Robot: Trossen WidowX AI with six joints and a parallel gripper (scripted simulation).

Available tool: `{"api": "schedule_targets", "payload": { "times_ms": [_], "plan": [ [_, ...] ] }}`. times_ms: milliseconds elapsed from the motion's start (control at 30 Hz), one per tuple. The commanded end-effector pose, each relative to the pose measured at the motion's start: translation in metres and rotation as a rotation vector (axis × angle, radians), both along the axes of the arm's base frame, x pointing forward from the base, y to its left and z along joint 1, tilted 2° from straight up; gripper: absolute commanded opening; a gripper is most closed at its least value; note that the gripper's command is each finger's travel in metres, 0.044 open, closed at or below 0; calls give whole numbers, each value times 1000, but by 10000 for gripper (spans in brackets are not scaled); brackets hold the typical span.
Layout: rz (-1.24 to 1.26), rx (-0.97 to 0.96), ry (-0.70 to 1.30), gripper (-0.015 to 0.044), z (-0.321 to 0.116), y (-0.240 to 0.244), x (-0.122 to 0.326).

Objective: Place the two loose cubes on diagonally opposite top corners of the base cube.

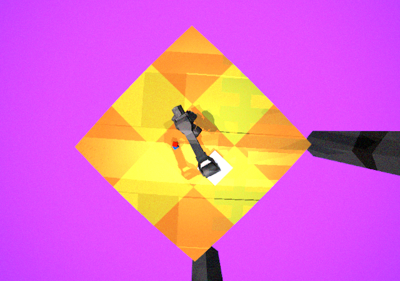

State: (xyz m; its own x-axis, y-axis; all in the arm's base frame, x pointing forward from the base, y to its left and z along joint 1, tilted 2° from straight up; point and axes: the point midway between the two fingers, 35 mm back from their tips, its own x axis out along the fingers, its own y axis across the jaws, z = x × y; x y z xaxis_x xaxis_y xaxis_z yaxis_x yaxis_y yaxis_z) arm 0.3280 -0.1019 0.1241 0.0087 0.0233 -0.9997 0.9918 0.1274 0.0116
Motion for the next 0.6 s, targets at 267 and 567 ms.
{"api": "schedule_targets", "payload": {
  "times_ms": [267, 567],
  "plan": [
    [82, 2, 0, 105, -1, 37, 1],
    [149, 3, -2, 105, -2, 66, -1]
  ]
}}
